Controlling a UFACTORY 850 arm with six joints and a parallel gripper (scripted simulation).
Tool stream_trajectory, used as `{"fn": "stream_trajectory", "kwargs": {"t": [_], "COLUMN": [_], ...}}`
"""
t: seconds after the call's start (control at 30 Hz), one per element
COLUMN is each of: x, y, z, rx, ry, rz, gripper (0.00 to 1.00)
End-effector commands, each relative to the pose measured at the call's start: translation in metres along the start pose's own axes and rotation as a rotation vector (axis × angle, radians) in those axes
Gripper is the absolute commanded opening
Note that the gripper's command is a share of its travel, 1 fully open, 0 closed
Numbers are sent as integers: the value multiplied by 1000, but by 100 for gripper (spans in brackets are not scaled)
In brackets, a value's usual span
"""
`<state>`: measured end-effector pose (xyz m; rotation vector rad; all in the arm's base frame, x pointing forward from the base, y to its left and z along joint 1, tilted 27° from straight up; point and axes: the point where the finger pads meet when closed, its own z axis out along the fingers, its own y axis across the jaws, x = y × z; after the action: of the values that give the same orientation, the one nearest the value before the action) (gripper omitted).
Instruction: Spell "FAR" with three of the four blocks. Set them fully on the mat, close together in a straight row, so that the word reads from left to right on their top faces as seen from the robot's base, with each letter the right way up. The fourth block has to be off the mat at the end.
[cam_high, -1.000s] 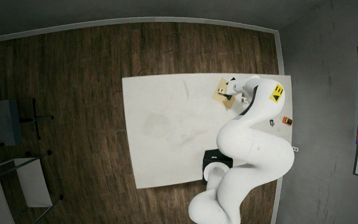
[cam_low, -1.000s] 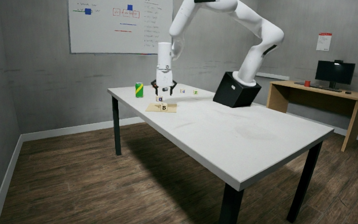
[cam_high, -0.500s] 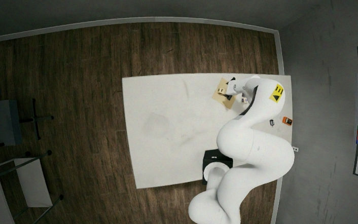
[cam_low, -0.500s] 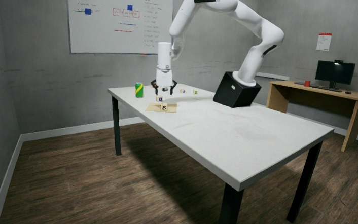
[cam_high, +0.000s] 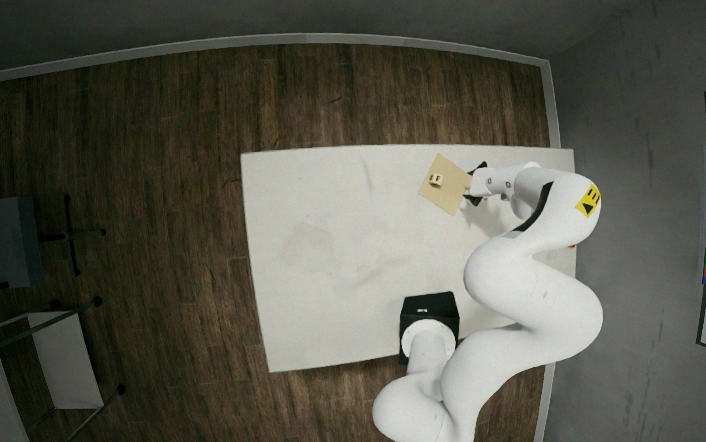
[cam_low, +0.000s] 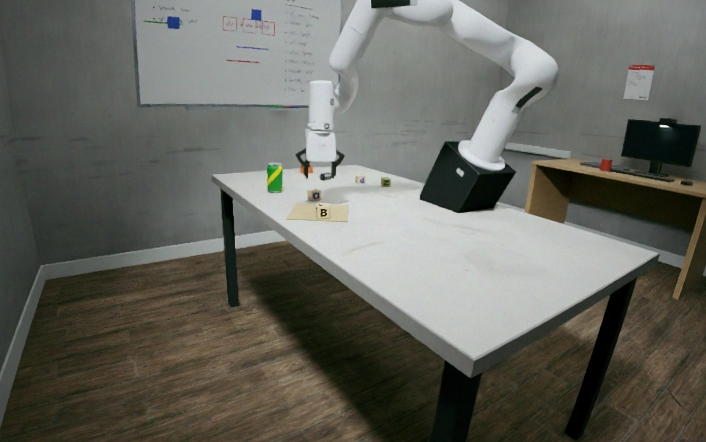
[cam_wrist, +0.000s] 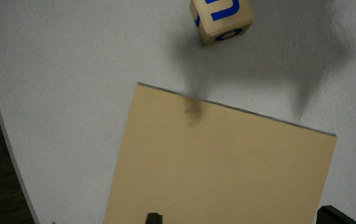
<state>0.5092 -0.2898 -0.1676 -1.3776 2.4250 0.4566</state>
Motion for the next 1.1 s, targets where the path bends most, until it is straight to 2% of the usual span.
{"fn": "stream_trajectory", "kwargs": {"t": [0.0, 0.1, 0.17, 0.2, 0.37, 0.67, 0.73, 0.77, 0.87, 1.07], "x": [60, 94, 94, 126, 173, 267, 267, 295, 315, 368], "y": [4, 12, 12, 21, 38, 87, 87, 105, 120, 167], "z": [-8, -11, -11, -13, -16, -18, -18, -17, -16, -11], "rx": [2, 3, 3, 3, 3, 2, 2, 1, 0, -2], "ry": [3, 5, 5, 6, 8, 9, 9, 8, 7, 4], "rz": [-19, -28, -28, -37, -50, -77, -77, -86, -93, -111], "gripper": [100, 100, 100, 100, 100, 100, 100, 100, 100, 100]}}
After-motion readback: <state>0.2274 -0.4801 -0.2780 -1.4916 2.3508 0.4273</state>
